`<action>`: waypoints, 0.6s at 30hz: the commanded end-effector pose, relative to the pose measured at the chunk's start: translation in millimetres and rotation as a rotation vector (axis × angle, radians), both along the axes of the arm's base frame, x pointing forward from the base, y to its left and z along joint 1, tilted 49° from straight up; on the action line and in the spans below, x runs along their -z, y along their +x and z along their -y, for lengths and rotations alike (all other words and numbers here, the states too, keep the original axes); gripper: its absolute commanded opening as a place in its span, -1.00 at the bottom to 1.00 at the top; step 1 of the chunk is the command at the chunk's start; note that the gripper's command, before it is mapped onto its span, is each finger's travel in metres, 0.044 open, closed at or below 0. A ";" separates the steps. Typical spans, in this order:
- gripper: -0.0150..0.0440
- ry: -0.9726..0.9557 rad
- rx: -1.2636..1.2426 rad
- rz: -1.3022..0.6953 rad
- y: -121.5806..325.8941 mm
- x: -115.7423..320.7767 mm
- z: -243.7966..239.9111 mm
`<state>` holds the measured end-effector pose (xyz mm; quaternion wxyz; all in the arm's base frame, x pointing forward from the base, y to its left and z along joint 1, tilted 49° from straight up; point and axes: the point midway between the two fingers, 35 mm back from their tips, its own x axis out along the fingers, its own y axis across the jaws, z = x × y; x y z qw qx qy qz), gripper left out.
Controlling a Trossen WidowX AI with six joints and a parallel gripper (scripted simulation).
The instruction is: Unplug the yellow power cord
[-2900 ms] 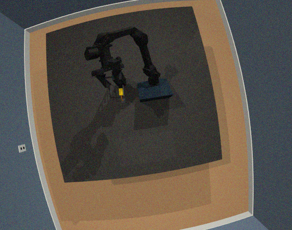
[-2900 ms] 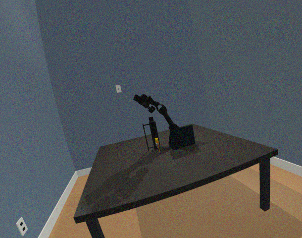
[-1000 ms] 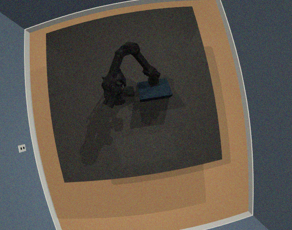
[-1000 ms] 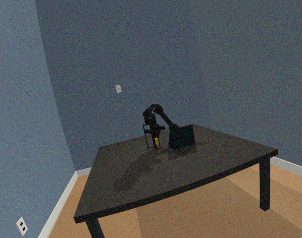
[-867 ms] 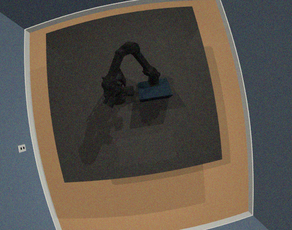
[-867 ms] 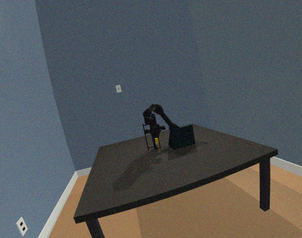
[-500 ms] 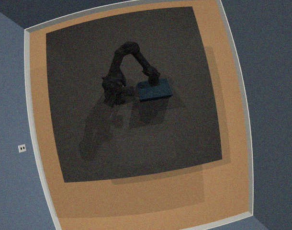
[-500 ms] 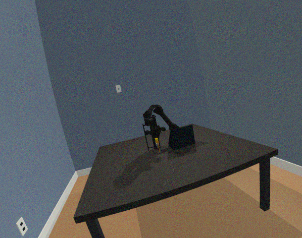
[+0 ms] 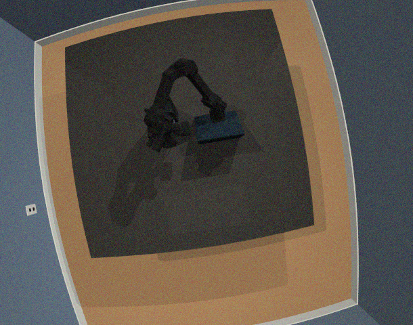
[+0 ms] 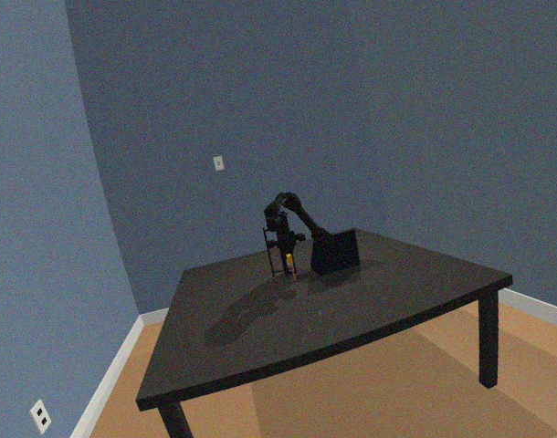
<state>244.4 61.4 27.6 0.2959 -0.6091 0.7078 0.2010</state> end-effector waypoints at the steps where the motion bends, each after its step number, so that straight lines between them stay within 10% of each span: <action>1: -0.49 0.001 0.000 0.002 1.2 2.3 -2.8; 18: -0.49 0.002 -0.001 0.002 7.6 20.6 -21.4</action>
